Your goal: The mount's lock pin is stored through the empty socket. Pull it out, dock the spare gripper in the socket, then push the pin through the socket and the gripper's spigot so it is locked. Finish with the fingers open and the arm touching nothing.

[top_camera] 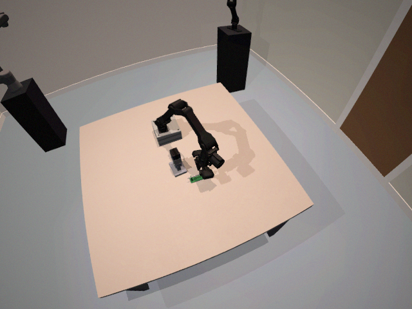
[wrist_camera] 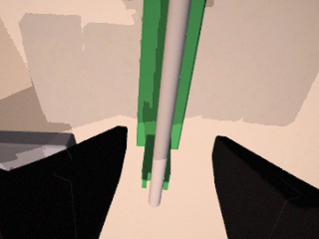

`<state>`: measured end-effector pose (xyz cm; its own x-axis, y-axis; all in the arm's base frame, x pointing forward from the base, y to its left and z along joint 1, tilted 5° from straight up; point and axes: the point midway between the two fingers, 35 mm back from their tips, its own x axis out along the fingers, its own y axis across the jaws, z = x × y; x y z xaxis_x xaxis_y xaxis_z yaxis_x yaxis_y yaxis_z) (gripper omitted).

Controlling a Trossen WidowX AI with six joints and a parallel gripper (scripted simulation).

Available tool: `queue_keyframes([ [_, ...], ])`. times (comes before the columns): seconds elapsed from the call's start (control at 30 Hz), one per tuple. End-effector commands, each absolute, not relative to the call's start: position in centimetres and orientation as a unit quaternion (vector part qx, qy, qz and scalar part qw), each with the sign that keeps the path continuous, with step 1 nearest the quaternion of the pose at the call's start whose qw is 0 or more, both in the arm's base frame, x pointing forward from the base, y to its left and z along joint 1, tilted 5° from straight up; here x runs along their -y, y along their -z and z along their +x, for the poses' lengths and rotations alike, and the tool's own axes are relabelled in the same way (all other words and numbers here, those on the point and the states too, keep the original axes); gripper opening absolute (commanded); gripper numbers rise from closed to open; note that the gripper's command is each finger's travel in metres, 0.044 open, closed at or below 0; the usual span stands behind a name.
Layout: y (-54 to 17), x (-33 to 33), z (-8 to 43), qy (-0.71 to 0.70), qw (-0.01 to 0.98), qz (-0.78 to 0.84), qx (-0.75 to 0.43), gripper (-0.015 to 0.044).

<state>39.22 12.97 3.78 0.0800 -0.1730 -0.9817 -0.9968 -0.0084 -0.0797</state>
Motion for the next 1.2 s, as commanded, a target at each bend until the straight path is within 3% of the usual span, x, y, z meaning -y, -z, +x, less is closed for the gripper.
queue_keyframes([
  [0.0, -2.7, -13.0, 39.2, -0.437, 0.471, -0.559, -0.524, 0.018],
  [1.13, 1.3, -13.2, 39.3, -0.437, 0.471, -0.559, -0.524, 0.018],
  [1.17, 1.3, -13.2, 39.3, -0.437, 0.471, -0.559, -0.524, 0.0154],
])
